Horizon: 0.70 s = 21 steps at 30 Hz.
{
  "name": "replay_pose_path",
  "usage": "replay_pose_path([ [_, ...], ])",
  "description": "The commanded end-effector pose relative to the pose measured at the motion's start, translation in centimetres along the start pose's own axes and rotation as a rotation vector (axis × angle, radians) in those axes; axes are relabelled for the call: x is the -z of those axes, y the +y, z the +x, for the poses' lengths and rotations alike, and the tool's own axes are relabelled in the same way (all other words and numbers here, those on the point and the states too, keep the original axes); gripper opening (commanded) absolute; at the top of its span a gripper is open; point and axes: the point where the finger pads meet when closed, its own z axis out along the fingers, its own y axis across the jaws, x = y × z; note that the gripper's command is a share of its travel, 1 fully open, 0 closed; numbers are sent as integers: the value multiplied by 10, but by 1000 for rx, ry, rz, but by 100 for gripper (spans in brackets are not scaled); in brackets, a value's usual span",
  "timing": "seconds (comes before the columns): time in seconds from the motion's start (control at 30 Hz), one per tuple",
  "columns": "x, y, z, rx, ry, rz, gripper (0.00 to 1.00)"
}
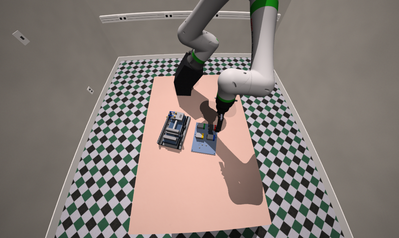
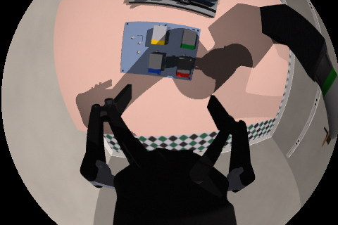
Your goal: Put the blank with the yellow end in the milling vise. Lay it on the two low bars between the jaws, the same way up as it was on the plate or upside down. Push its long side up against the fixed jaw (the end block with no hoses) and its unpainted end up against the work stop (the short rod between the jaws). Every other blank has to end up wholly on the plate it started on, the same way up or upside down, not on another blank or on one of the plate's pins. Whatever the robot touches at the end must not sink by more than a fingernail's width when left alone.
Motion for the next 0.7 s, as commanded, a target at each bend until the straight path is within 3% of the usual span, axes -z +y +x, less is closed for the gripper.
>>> replay_pose_path([
  [0.0, 1, -1, 1, 0, 0, 2, 100],
  [0.67, 0, -2, 6, 0, 0, 2, 100],
])
